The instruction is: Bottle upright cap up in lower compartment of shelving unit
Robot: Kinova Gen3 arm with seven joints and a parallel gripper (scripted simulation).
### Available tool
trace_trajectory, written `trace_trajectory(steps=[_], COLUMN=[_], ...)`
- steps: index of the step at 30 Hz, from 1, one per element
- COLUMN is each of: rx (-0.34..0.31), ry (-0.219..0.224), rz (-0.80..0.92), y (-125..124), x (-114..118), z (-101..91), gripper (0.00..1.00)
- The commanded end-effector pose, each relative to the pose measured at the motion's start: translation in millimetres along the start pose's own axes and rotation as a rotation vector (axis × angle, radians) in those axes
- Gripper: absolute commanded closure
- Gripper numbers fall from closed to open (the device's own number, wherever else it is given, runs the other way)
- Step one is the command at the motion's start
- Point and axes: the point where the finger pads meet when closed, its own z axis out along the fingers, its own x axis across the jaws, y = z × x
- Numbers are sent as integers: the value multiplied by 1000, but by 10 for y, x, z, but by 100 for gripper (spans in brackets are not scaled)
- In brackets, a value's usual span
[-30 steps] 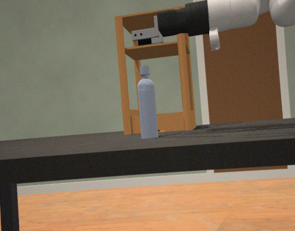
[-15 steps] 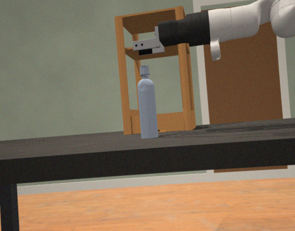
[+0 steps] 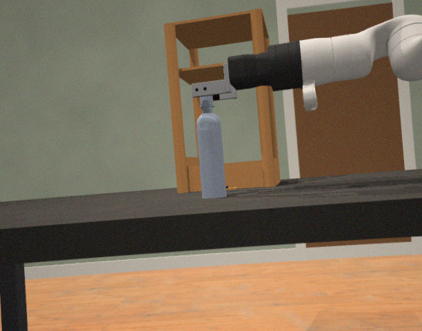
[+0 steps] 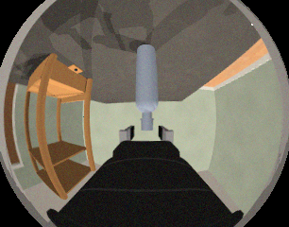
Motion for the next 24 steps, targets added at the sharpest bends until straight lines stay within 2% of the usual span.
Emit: trace_trajectory(steps=[1, 16, 24], rx=[-7, -7, -7], ry=[8, 8, 8], rz=[-1, -1, -1], y=[-53, -512, -656], x=[29, 30, 30], z=[3, 7, 8], gripper=[0, 0, 0])
